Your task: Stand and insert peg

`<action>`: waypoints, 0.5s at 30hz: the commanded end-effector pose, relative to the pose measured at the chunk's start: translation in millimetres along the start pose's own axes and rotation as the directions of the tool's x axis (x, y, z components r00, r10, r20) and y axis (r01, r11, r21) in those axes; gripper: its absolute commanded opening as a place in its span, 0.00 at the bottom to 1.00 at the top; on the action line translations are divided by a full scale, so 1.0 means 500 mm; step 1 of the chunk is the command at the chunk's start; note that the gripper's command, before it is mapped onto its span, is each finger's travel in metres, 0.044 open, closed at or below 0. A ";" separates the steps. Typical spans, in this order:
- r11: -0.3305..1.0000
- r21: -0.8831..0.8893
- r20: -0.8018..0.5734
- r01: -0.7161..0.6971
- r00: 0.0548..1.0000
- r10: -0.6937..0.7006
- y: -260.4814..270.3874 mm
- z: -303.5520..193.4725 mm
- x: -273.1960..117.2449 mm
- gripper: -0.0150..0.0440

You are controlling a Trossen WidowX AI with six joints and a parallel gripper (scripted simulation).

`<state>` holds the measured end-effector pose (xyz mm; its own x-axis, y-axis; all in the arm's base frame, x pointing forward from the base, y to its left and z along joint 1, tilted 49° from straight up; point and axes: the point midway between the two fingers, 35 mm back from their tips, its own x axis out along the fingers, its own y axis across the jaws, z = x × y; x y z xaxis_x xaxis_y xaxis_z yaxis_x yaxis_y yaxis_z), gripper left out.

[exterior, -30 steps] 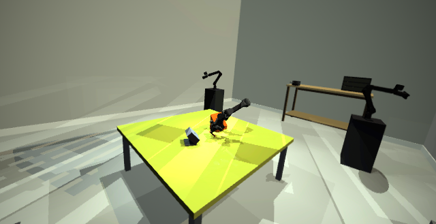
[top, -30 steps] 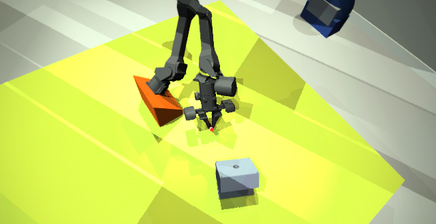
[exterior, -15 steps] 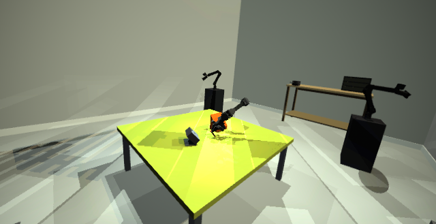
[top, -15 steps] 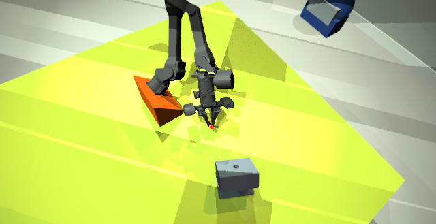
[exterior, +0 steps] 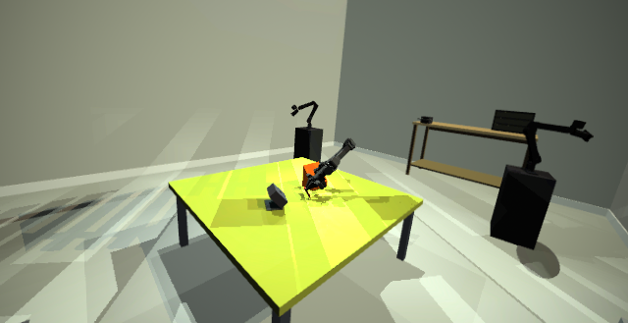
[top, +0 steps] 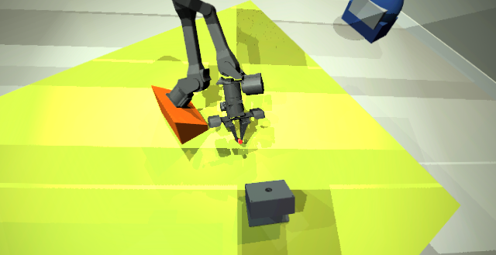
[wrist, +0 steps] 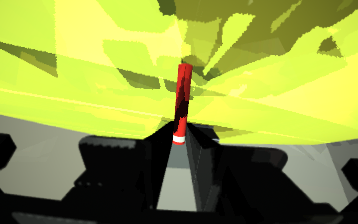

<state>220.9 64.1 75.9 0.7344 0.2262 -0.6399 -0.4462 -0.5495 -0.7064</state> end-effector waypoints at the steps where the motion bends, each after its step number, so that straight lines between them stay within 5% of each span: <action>1: 1.000 0.005 -0.034 -0.001 0.999 0.001 0.001 0.002 -0.004 0.34; 15: 1.000 0.007 -0.154 0.000 0.988 0.001 0.001 0.015 -0.018 0.34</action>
<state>211.8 67.9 78.6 0.7937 0.1205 -0.5963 -0.4480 -0.5473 -0.7070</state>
